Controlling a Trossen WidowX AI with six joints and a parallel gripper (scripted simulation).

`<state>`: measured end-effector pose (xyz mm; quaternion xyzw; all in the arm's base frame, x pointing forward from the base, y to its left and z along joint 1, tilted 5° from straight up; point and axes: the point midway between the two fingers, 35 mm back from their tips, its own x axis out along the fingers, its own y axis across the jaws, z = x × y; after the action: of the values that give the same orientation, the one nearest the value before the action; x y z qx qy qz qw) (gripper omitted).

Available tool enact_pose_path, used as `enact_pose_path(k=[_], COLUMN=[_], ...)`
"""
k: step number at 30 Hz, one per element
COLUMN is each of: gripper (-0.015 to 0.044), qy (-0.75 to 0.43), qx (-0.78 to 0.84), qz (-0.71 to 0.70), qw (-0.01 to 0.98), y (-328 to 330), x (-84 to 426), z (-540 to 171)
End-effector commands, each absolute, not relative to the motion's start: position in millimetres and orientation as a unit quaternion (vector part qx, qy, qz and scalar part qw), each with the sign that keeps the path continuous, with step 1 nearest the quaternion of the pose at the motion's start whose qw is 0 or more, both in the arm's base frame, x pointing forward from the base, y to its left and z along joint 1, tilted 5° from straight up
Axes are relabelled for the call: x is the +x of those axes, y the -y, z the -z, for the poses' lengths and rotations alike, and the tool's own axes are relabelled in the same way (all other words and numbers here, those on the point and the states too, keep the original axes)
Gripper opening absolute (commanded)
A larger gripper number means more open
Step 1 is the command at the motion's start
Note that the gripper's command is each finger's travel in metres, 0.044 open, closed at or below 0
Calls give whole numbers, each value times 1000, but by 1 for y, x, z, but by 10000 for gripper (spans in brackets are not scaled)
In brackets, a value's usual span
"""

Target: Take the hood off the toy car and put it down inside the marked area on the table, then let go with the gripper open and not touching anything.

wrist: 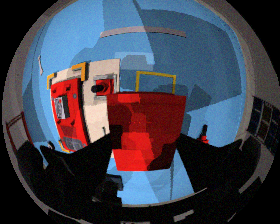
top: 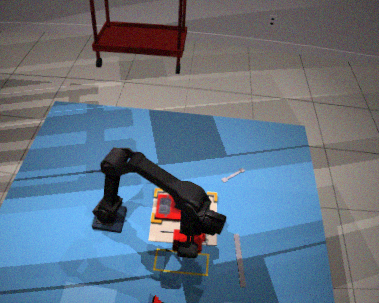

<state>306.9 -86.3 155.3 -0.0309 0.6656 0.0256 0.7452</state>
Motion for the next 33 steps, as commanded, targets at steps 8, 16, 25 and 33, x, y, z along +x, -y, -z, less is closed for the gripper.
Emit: enact_pose_path(k=[8, 16, 25, 33], gripper=[0, 0, 0, 0], qy=[-665, -665, -665, -665], qx=[-33, -33, -33, -33], qz=[-27, -27, -27, -27], qw=[745, 745, 745, 745], y=[118, 118, 119, 119], x=[296, 297, 298, 299], z=[-157, -154, -148, -143])
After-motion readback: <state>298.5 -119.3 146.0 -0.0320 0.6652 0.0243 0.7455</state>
